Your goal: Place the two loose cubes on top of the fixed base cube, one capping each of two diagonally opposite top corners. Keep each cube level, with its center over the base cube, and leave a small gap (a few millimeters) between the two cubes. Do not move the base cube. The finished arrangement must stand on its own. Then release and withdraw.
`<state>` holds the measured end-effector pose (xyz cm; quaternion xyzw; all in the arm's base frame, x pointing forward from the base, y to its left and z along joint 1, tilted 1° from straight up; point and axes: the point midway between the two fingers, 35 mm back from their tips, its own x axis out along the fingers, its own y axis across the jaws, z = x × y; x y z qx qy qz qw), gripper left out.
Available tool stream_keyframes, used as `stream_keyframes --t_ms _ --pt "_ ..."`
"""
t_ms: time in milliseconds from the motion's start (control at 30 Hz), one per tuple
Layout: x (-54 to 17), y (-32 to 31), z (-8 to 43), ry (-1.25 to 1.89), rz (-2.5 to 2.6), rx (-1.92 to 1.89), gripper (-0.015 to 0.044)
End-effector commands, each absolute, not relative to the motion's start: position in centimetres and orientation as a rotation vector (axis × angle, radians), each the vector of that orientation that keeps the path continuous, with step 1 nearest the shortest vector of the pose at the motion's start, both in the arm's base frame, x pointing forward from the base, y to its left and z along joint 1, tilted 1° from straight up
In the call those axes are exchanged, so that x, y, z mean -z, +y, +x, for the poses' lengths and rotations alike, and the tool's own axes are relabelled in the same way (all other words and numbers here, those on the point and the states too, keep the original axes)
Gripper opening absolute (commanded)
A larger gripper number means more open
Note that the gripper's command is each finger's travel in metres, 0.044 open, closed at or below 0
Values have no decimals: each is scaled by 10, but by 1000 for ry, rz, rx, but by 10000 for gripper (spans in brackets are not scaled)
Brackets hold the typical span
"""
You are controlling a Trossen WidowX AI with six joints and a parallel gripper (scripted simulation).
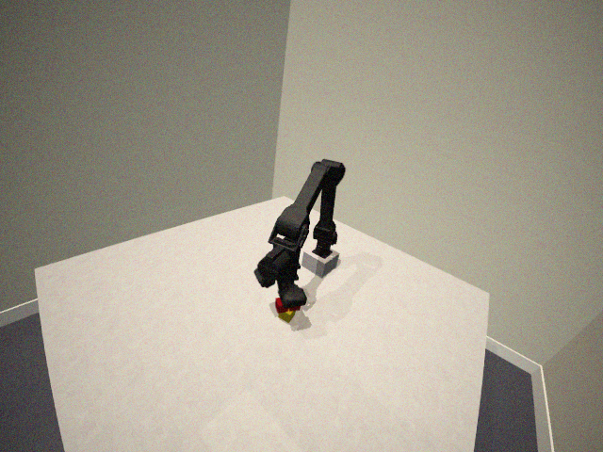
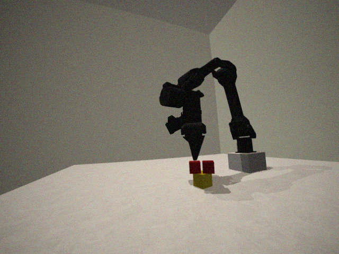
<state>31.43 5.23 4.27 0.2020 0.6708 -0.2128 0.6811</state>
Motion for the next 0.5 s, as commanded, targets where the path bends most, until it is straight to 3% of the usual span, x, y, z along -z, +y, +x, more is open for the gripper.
stream_keyframes --t_ms 0,467 --pt "-51 53 315 1497 457 474 205" --pt "-66 53 315 1497 457 474 205"
